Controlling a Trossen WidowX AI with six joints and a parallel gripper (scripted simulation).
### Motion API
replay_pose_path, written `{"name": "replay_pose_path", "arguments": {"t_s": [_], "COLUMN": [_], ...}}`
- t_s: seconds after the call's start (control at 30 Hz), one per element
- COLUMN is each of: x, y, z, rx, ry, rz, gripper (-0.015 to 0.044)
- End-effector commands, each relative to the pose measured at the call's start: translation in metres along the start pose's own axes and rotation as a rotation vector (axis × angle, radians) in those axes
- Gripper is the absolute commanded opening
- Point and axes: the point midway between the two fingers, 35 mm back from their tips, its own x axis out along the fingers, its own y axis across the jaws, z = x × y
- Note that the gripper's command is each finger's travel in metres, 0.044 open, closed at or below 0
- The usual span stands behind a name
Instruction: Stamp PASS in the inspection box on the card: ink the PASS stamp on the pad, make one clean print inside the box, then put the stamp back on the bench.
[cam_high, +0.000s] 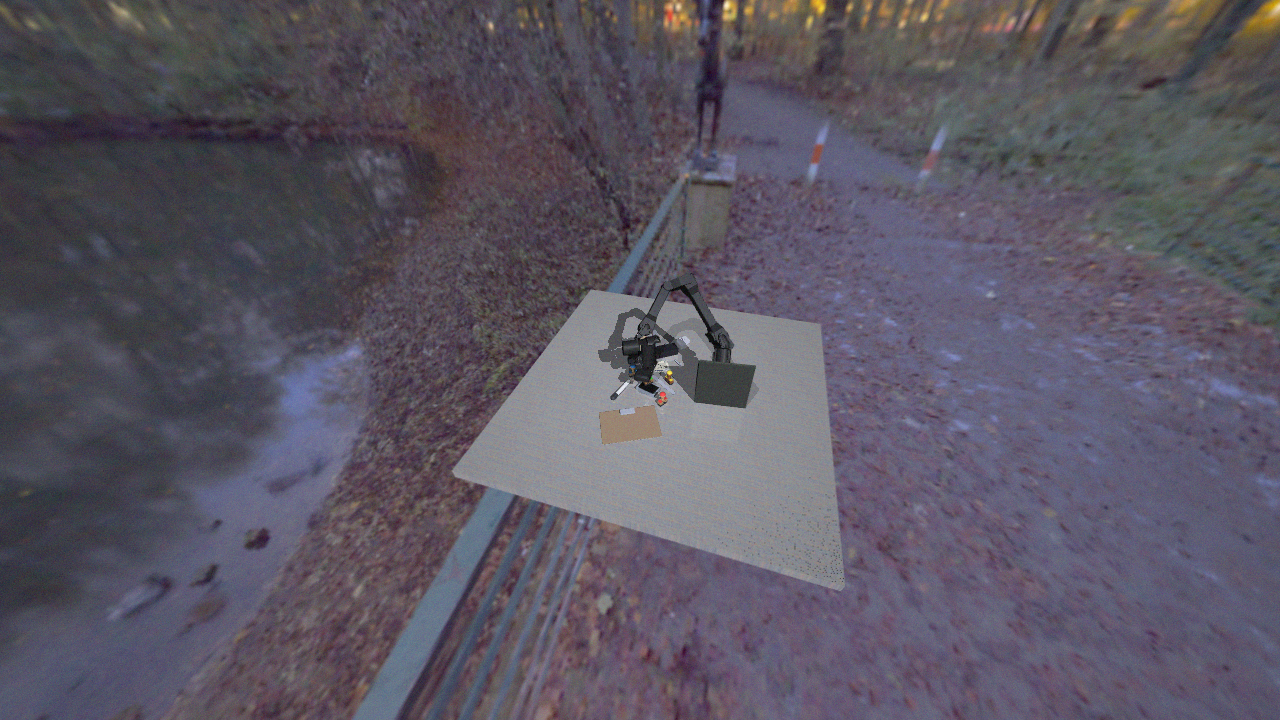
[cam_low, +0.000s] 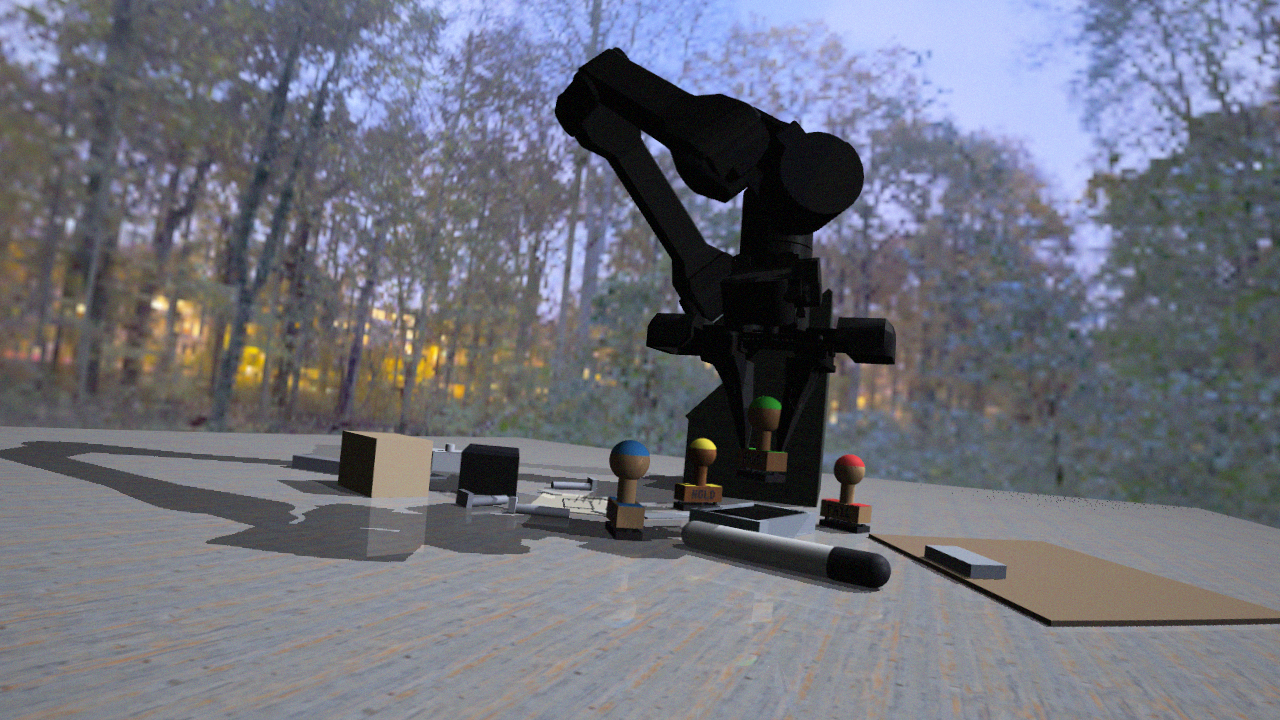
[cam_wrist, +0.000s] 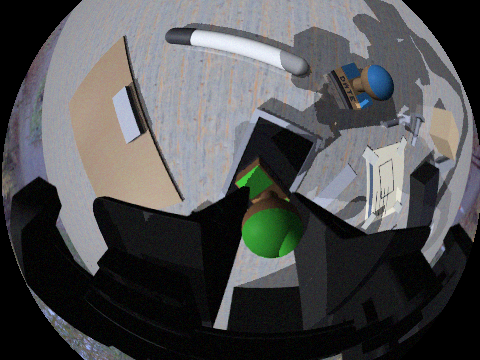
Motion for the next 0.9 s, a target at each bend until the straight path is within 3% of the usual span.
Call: {"name": "replay_pose_path", "arguments": {"t_s": [0.0,0.87], "x": [0.003,0.021], "y": [0.0,-0.001], "z": [0.0,-0.001], "rx": [-0.005,-0.005], "ry": [-0.001,-0.001], "rz": [-0.004,-0.007], "gripper": [0.0,0.0]}}
